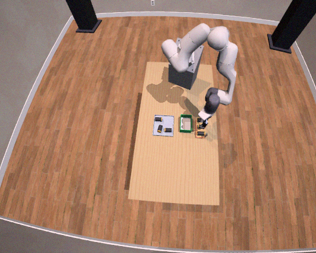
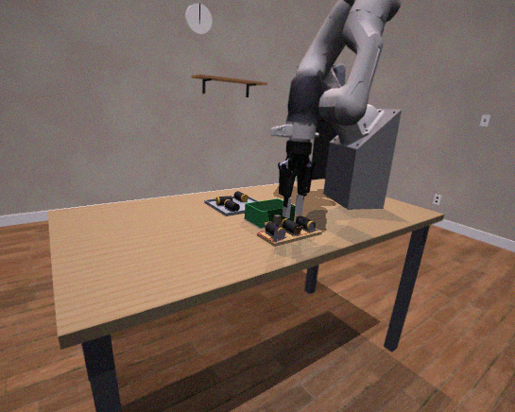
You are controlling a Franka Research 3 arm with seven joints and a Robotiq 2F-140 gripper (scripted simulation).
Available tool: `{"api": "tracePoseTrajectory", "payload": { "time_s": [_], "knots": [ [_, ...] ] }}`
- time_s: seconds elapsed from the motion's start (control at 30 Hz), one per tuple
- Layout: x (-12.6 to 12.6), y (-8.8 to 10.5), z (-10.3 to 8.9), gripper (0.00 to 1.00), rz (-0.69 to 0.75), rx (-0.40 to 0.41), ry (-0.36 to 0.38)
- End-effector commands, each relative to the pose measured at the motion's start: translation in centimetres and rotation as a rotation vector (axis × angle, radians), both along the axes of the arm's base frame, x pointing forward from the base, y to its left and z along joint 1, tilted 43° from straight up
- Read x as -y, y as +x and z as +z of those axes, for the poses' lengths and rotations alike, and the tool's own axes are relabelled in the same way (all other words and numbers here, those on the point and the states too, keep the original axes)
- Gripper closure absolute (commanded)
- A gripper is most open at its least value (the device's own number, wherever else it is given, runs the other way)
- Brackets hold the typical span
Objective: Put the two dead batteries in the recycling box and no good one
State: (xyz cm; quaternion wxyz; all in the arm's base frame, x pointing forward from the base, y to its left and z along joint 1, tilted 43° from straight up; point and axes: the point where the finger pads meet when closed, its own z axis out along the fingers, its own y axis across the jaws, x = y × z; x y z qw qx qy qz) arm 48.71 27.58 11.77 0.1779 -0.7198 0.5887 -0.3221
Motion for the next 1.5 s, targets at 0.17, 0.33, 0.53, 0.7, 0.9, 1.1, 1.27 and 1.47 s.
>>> {"api": "tracePoseTrajectory", "payload": {
  "time_s": [0.17,0.33,0.53,0.7,0.9,1.1,1.27,1.47],
  "knots": [
    [0.0,0.4,-0.3,0.71,0.005,0.0,-0.005],
    [0.3,1.8,-1.9,0.71,0.005,0.0,-0.005],
    [0.4,2.4,-2.5,0.71,0.005,0.0,-0.005],
    [0.4,2.4,-2.6,0.71,0.005,0.0,-0.005],
    [0.5,3.0,-3.2,0.71,0.005,0.0,-0.005],
    [0.5,3.1,-3.3,0.71,0.005,0.0,-0.005],
    [0.5,3.1,-3.3,0.71,0.005,0.0,-0.005],
    [0.5,3.1,-3.3,0.84,0.005,0.0,-0.005]
  ]
}}
